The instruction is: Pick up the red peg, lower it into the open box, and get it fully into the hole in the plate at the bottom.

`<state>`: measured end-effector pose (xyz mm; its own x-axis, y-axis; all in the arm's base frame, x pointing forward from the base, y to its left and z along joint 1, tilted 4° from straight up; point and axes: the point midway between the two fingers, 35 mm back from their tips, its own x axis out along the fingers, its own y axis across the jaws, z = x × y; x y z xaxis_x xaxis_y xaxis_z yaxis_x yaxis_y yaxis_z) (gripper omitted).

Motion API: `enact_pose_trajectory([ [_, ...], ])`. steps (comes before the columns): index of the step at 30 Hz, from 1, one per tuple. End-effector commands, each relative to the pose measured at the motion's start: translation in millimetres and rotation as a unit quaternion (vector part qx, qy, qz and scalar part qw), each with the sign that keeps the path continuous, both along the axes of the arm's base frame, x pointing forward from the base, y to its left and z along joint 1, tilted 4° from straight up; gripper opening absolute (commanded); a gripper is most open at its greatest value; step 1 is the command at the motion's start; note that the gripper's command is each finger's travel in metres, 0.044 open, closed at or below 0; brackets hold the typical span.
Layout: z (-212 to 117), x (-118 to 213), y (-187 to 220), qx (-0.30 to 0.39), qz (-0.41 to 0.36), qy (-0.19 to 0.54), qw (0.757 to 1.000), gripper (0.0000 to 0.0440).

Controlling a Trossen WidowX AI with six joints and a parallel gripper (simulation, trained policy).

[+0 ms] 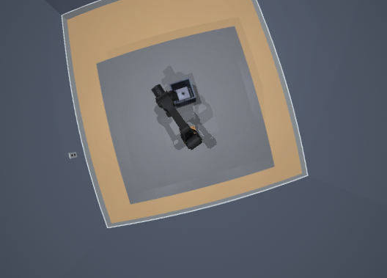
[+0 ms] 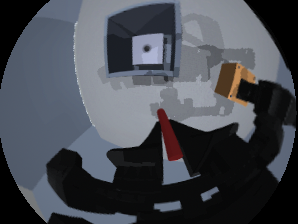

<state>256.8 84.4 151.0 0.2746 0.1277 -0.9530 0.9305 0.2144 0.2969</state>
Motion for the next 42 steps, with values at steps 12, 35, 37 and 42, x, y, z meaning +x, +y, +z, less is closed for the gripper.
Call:
enact_pose_trajectory([
  [12, 7, 15, -47, -0.043, -0.016, 0.006, 0.999, 0.0],
  [35, -7, 35, -102, -0.065, -0.023, 0.045, 0.997, 0.0],
  [37, -9, 37, -106, -0.065, -0.022, 0.048, 0.996, 0.0],
  [42, -19, 42, -116, -0.066, -0.021, 0.056, 0.996, 0.0],
])
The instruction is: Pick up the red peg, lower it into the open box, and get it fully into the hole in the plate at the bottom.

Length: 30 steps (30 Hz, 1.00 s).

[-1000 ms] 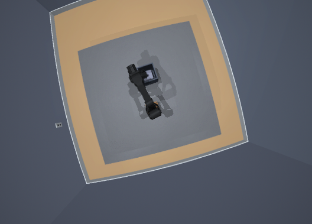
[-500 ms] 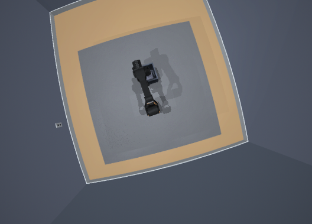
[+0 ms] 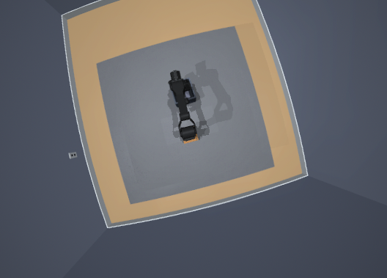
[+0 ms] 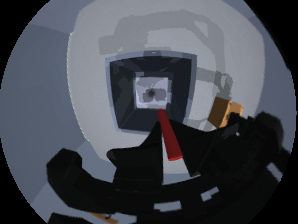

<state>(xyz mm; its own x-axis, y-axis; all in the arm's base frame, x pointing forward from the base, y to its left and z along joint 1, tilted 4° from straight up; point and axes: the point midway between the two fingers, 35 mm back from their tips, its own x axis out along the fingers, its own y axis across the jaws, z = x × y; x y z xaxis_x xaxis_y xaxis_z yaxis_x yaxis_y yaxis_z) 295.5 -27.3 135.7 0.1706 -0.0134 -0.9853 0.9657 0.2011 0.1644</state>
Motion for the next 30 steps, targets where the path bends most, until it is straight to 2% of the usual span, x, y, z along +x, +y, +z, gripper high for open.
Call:
enact_pose_trajectory([
  [1, -6, 4, -6, 0.001, 0.003, 0.003, 1.0, 0.0],
  [30, -73, 30, -26, 0.014, 0.04, 0.024, 0.999, 0.0],
])
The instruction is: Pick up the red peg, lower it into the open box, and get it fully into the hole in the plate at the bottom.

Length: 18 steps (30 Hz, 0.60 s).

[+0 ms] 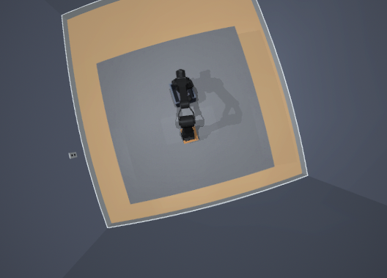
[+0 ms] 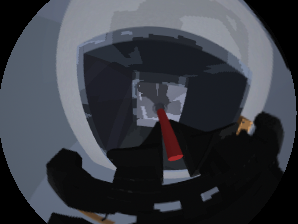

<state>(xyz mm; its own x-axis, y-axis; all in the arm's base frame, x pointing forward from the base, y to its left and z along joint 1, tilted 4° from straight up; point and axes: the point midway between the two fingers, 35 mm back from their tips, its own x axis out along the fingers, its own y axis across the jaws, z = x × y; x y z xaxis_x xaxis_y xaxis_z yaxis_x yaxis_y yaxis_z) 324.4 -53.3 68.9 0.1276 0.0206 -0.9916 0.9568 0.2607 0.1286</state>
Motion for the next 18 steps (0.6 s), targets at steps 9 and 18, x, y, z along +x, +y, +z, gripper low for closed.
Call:
enact_pose_trajectory([
  [9, -19, 4, -4, -0.005, 0.023, 0.018, 1.0, 0.0071],
  [18, -14, 6, -7, 0.017, 0.026, 0.029, 0.999, 0.0139],
])
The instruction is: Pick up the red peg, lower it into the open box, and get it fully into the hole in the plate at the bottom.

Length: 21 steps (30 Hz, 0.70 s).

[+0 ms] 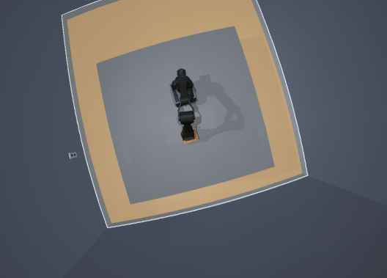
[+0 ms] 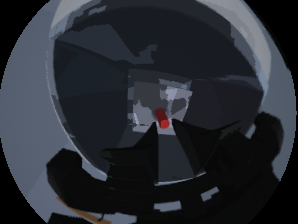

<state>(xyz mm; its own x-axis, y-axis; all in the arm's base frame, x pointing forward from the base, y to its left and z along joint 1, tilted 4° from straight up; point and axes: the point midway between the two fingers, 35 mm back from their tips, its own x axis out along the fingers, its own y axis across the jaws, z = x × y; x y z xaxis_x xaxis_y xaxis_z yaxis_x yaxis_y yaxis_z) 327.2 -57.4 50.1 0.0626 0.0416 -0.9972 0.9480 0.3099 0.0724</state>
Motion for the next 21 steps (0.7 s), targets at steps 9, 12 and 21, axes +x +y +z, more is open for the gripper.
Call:
enact_pose_trajectory([
  [9, 26, 10, -6, 0.063, -0.017, -0.013, 0.998, 0.0183],
  [12, 33, 12, -7, 0.078, -0.02, -0.019, 0.997, 0.0193],
  [21, 55, 21, -13, 0.116, -0.027, -0.044, 0.992, 0.0219],
])
